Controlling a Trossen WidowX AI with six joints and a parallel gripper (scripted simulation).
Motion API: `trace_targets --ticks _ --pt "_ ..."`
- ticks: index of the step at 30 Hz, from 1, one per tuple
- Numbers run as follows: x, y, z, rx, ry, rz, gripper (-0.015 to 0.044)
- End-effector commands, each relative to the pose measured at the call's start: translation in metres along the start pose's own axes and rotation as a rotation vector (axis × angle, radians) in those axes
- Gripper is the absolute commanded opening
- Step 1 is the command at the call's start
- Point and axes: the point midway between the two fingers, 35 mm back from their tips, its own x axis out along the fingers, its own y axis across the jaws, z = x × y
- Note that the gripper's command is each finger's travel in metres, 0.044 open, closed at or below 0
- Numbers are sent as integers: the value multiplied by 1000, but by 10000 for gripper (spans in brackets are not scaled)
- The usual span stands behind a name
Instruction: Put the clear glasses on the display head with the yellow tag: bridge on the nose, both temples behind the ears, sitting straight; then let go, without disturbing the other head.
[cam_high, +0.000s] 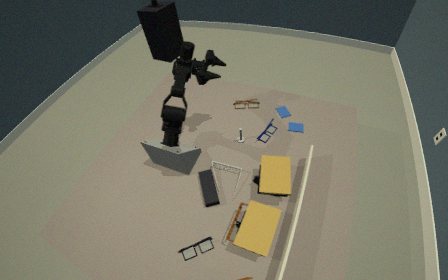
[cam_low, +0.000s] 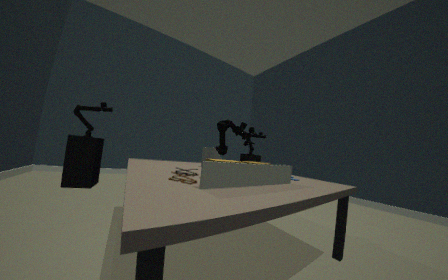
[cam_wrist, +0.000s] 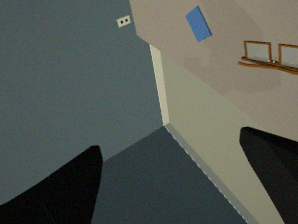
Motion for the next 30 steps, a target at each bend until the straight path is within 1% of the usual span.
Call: trace_targets --ticks 1,2,8,10,13,17,21,24,30 --pt "0 0 0 0 0 0 426" --pt "0 0 0 0 0 0 440" --pt "0 0 0 0 0 0 440" --pt "0 -1 -3 -24 5 5 387" --pt "2 -6 -14 -136 24 27 309" --pt "10 -17 -33 -420 42 66 204" --pt "27 -34 -47 -755 35 79 200" --pt "45 -49 -50 -1008 14 60 200" --pt "92 -77 -34 -1473 -45 -68 200"
